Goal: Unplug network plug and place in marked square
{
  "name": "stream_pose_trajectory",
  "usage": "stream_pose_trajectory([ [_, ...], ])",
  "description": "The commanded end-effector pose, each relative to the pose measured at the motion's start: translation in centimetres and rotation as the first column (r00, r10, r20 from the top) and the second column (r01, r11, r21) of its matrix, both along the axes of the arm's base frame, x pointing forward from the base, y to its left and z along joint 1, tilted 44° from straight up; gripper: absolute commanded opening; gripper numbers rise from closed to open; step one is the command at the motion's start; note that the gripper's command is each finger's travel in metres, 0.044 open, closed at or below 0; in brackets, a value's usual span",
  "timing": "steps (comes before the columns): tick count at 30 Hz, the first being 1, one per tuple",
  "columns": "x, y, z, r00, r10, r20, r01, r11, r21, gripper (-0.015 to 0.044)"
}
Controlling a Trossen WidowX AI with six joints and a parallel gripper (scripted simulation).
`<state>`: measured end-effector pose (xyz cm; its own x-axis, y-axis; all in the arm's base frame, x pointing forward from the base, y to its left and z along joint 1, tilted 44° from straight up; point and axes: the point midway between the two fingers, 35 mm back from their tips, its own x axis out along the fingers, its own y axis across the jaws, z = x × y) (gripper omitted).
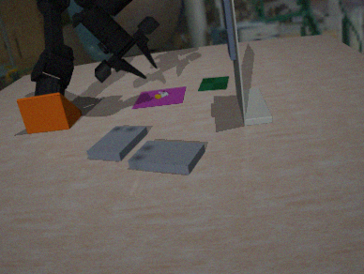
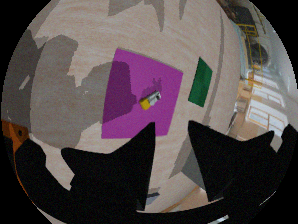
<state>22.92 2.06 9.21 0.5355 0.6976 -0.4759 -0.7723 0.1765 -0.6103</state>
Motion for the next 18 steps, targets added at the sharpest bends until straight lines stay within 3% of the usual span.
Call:
stream_pose_trajectory([
  [1, 0.1, -0.3, 0.4, 1.0, 0.002, 0.007, -0.002, 1.0, 0.0, 0.0156],
  [18, 0.0, -1.6, 1.7, 1.0, 0.002, 0.006, -0.002, 1.0, 0.001, 0.0156],
])
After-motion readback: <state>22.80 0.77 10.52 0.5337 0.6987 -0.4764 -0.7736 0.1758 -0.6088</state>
